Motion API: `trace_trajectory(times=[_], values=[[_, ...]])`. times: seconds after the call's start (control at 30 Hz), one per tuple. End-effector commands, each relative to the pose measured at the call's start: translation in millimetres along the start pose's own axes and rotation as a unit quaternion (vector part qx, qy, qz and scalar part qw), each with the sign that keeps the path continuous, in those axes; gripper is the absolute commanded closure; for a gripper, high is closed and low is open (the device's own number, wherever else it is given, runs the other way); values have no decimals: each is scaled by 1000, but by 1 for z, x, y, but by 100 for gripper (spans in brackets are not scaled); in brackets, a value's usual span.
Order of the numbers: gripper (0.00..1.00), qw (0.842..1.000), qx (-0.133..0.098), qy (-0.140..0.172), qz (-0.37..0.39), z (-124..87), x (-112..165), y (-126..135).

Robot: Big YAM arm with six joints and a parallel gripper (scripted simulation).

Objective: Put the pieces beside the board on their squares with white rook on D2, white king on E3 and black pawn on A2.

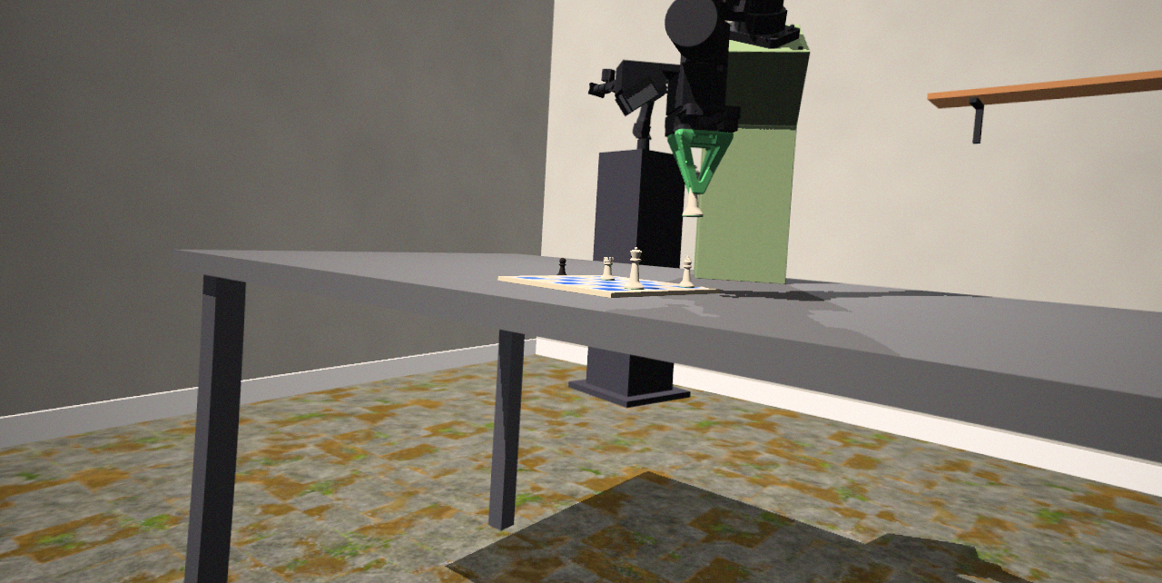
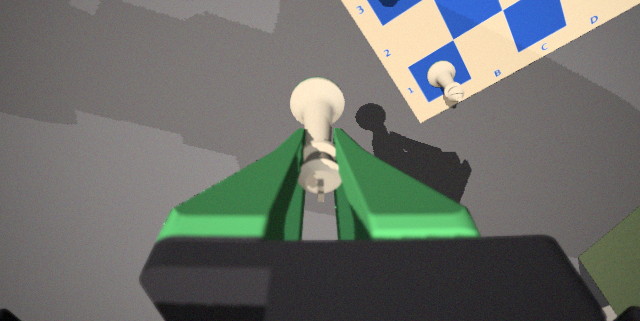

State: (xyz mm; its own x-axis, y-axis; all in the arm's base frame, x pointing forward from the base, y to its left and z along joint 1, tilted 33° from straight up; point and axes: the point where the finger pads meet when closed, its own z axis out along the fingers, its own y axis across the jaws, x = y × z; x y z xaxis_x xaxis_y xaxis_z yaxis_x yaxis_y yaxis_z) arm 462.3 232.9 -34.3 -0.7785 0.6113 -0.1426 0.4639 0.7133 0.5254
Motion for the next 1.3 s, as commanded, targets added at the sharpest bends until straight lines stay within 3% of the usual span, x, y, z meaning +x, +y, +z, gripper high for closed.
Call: trace_trajectory(times=[0.0,0.1,0.13,0.17,0.2,0.3,0.33,0.4,0.53,0.57,0.8,1.07,1.27], values=[[100,1000,10,-6,12,4,-31,-35],[100,999,12,-6,30,4,-59,-71],[100,999,12,-6,30,4,-59,-71],[100,999,13,-6,40,3,-74,-91],[100,999,11,-7,39,3,-75,-90],[100,998,9,-7,69,-4,-108,-150],[100,998,9,-7,69,-4,-108,-150],[100,997,6,-8,81,-9,-119,-174],[100,997,0,-4,71,-6,-119,-169],[100,998,-11,-16,65,-16,-128,-158],[100,997,6,-5,83,-9,-121,-180],[100,997,4,-7,78,-6,-121,-176],[100,997,2,-7,80,7,-121,-170]])
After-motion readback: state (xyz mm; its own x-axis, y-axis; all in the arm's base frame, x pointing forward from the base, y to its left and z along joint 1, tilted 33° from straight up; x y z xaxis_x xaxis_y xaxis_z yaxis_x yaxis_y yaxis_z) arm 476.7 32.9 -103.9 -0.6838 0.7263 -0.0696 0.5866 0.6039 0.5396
